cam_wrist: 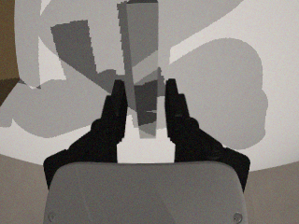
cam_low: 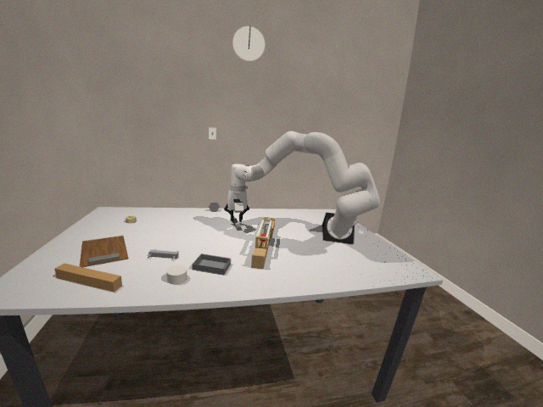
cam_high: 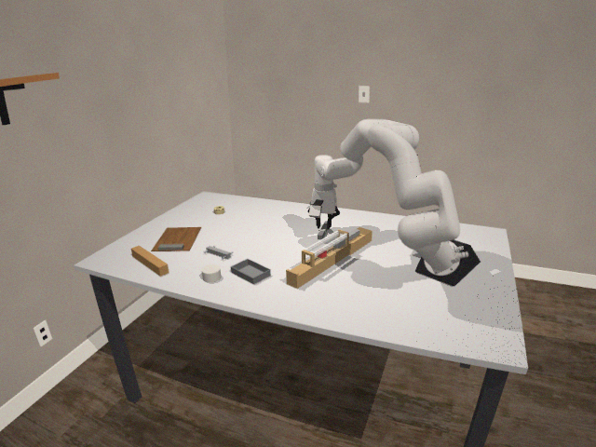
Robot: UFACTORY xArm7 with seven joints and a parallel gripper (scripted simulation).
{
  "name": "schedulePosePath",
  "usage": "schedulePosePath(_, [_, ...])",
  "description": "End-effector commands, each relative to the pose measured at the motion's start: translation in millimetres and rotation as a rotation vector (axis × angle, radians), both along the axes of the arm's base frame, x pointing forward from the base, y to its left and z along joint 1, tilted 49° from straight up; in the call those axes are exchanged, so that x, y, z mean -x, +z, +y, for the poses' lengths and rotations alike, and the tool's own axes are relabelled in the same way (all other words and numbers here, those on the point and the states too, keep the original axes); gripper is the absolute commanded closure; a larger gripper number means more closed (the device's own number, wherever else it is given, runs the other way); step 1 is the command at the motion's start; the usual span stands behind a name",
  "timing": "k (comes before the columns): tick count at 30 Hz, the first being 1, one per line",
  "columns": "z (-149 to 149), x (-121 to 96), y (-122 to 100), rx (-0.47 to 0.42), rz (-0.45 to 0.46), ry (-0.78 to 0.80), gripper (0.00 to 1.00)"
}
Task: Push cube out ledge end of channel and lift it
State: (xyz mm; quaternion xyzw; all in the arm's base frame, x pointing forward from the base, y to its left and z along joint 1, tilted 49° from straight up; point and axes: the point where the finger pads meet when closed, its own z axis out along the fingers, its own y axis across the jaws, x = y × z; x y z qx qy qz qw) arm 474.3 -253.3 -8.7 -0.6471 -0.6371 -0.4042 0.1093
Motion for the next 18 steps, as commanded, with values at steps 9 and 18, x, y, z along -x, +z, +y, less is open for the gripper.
schedulePosePath(9, [10.2, -7.5, -11.5, 0.002, -0.001, -0.003, 0.62])
schedulePosePath(18, [10.2, -7.5, -11.6, 0.002, -0.001, -0.003, 0.62])
